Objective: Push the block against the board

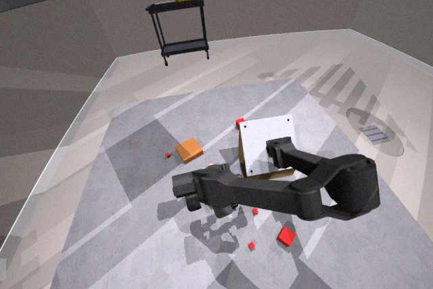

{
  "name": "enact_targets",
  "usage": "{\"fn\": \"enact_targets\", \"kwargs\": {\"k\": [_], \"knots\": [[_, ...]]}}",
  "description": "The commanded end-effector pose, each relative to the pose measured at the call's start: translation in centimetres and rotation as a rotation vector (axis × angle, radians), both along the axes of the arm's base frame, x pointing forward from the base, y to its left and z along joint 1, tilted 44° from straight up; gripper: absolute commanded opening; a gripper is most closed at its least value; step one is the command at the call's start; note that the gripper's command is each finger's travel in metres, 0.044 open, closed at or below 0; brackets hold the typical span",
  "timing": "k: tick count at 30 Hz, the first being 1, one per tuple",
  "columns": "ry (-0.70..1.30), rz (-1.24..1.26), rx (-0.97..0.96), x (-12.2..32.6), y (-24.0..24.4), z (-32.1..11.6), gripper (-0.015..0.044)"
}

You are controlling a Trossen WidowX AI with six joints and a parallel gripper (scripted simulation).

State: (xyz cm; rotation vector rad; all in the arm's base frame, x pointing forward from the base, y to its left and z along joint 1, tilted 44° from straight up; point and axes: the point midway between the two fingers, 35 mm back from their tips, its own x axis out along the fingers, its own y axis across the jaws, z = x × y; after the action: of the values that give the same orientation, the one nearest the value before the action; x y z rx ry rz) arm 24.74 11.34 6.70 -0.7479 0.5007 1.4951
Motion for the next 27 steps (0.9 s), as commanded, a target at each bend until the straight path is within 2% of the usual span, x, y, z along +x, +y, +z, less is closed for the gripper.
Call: {"fn": "enact_targets", "kwargs": {"k": [1, 6, 12, 17, 27], "knots": [[-0.094, 0.102, -0.008, -1.4, 0.2, -0.1, 0.0], [-0.197, 0.21, -0.014, -2.8, 0.4, -0.2, 0.0], [-0.201, 0.214, -0.014, -2.8, 0.6, -0.4, 0.0], [-0.202, 0.213, -0.009, -2.8, 4.2, -3.9, 0.0], [-0.202, 0.213, -0.009, -2.7, 4.2, -4.2, 0.0]]}}
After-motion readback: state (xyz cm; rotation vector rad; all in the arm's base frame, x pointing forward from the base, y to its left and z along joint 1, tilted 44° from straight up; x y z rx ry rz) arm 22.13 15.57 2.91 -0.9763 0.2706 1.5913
